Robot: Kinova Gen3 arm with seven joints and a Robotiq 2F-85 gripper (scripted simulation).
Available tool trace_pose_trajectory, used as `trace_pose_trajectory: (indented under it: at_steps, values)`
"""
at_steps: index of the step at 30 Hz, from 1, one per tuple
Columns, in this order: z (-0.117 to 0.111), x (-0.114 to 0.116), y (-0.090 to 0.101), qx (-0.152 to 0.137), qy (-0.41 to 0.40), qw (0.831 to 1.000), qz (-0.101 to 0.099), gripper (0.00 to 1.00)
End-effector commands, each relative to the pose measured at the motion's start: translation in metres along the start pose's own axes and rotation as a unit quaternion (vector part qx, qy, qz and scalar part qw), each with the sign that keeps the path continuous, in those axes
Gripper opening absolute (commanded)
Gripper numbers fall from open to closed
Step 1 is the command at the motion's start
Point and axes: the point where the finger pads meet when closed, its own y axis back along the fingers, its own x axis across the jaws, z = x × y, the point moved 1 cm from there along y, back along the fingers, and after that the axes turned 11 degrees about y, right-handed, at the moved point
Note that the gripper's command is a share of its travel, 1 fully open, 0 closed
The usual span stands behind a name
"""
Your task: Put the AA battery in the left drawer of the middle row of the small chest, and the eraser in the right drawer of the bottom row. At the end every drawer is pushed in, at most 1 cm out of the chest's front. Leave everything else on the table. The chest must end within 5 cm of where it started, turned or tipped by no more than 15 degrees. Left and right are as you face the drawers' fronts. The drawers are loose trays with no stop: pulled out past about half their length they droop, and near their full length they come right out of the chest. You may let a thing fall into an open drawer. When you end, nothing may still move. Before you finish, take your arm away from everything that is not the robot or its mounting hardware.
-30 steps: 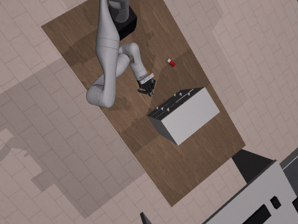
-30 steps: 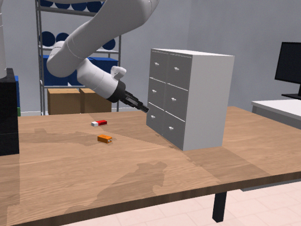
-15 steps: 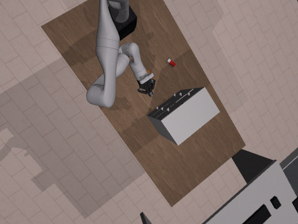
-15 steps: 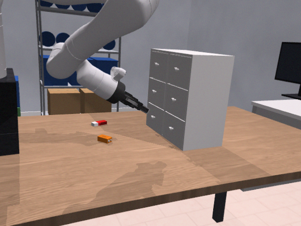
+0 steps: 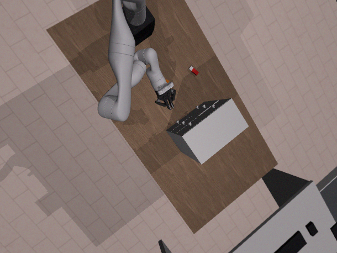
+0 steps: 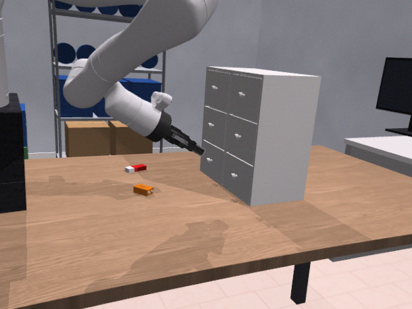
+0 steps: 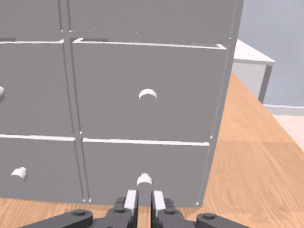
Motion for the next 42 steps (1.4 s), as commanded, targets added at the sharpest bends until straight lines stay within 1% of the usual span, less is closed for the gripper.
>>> trace_pose_trajectory:
  at_steps: [1, 22, 25, 30, 37, 39, 42]
  values:
    - [-0.001, 0.000, 0.000, 0.001, 0.000, 1.000, 0.000, 0.33]
    - [-0.001, 0.000, 0.000, 0.001, 0.000, 1.000, 0.000, 0.33]
    - [0.001, 0.000, -0.003, 0.001, 0.000, 1.000, 0.000, 0.33]
    - [0.005, -0.001, -0.017, 0.001, 0.000, 1.000, 0.000, 0.33]
    - [0.017, -0.003, -0.048, 0.001, 0.000, 1.000, 0.000, 0.33]
    - [0.017, -0.003, -0.048, 0.001, 0.000, 1.000, 0.000, 0.33]
    - [0.022, -0.004, -0.063, 0.001, 0.000, 1.000, 0.000, 0.33]
